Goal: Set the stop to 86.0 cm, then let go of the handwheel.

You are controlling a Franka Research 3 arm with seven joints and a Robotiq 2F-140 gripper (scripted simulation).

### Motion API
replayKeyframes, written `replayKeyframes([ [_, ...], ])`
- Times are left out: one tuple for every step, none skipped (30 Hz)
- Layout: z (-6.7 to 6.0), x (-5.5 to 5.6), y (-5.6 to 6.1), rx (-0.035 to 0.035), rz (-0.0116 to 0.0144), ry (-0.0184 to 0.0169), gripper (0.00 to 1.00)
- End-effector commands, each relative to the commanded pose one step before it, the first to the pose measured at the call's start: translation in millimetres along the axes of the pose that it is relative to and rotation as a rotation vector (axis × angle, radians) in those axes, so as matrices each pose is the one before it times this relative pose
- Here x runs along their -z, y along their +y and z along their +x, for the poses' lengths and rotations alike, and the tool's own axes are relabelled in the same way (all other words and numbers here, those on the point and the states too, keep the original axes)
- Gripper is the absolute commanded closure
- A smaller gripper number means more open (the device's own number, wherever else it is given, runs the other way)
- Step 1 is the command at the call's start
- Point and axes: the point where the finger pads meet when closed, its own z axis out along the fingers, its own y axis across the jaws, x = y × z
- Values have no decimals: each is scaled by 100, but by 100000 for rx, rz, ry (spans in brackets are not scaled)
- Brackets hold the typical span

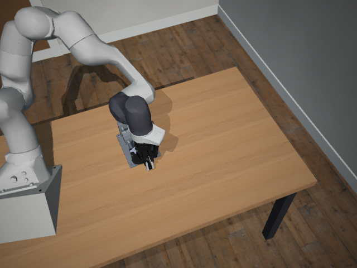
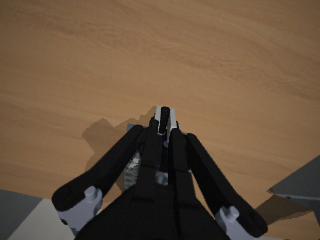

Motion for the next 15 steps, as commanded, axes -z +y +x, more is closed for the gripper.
replayKeyframes([
  [-10,-400,1015,1424,-212,-491,96],
  [0,0,0,0,0,0,96],
  [0,-7,206,0,0,0,96],
  [0,-7,207,0,0,0,96],
  [0,11,207,0,0,0,96],
  [0,30,207,0,0,0,96],
  [-1,29,208,0,0,-1,96],
  [0,50,208,0,0,0,96],
  [0,68,208,0,0,0,96],
  [-1,68,208,0,1,-1,96],
  [0,99,208,0,0,1,96],
  [0,111,208,0,0,0,96],
  [-1,115,209,0,1,-1,96],
  [1,163,206,0,-1,2,96],
  [-1,161,206,0,0,-1,96],
])
